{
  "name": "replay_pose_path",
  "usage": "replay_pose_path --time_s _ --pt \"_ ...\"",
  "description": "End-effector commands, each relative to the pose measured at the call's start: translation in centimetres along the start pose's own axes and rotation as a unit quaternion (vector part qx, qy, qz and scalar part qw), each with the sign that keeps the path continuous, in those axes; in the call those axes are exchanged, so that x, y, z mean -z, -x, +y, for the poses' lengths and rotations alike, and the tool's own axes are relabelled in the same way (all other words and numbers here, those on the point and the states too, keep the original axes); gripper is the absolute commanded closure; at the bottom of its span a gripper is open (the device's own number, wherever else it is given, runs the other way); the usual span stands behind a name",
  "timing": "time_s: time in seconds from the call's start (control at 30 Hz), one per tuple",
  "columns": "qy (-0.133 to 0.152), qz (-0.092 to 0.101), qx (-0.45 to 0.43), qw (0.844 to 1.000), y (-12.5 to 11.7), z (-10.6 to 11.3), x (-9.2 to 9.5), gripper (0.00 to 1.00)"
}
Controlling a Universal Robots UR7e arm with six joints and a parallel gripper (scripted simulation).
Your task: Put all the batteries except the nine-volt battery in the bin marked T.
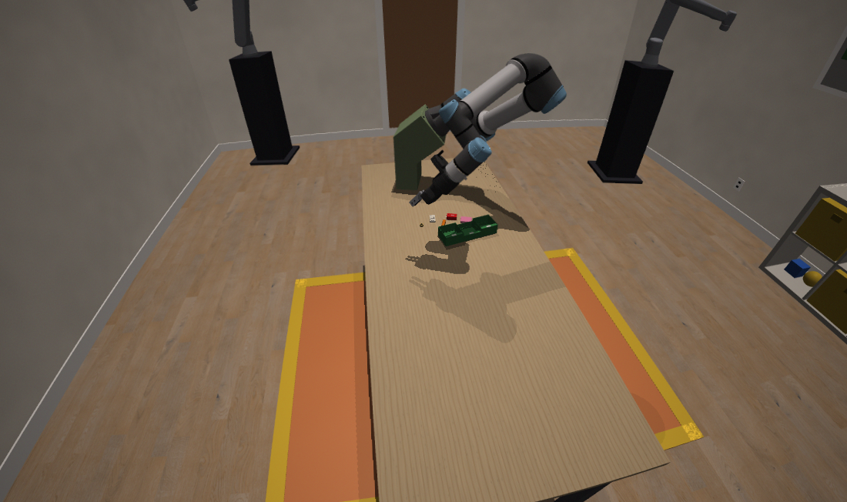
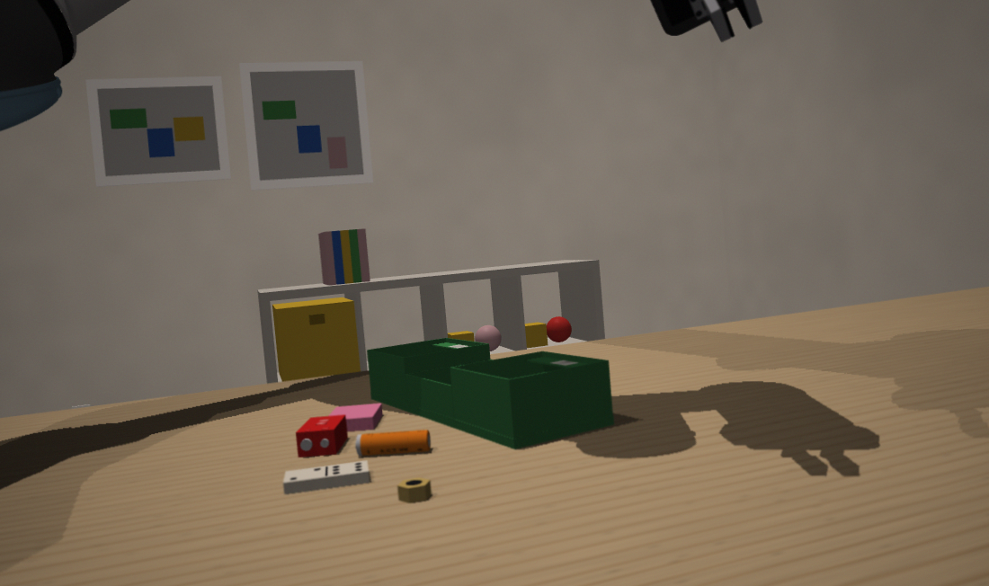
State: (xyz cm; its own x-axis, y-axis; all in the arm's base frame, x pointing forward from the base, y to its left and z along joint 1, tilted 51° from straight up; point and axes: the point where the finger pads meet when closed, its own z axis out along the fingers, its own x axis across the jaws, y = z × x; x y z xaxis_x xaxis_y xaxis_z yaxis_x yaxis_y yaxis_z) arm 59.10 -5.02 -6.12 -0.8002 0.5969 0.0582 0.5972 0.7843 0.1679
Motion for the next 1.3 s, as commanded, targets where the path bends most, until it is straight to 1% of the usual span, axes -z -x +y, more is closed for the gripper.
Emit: replay_pose_path --time_s 0.0,0.03,0.13,0.17,0.23,0.3,0.37,0.47,0.57,0.63,0.8,0.9,0.97,1.07,1.17,1.23,1.27 --pt "0.028 0.039 -0.046 0.998 -3.1 -1.2 0.3 0.69" --pt "0.028 0.039 -0.046 0.998 -3.9 -1.5 0.3 0.69" --pt "0.028 0.039 -0.046 0.998 -4.0 -1.5 0.3 0.69" --pt "0.038 0.053 -0.064 0.996 -4.8 -1.7 0.4 0.69" --pt "0.038 0.053 -0.064 0.996 -4.8 -1.7 0.4 0.69" --pt "0.058 0.081 -0.099 0.990 -6.5 -2.1 0.6 0.69" --pt "0.058 0.082 -0.100 0.990 -8.1 -2.5 0.7 0.69" --pt "0.058 0.082 -0.100 0.990 -8.2 -2.5 0.7 0.69" --pt "0.088 0.122 -0.153 0.977 -10.6 -2.8 1.1 0.69" --pt "0.089 0.123 -0.155 0.976 -12.3 -3.0 1.3 0.69" --pt "0.089 0.123 -0.155 0.976 -12.3 -3.0 1.3 0.69" --pt "0.119 0.162 -0.208 0.957 -14.7 -3.0 1.8 0.69" --pt "0.120 0.164 -0.210 0.956 -16.2 -3.0 2.1 0.69" --pt "0.120 0.164 -0.210 0.956 -16.2 -3.0 2.1 0.69" --pt "0.148 0.200 -0.263 0.932 -18.7 -2.8 2.7 0.69" --pt "0.151 0.203 -0.267 0.930 -20.0 -2.7 3.0 0.69" --pt "0.151 0.203 -0.267 0.930 -20.0 -2.7 3.0 0.69"
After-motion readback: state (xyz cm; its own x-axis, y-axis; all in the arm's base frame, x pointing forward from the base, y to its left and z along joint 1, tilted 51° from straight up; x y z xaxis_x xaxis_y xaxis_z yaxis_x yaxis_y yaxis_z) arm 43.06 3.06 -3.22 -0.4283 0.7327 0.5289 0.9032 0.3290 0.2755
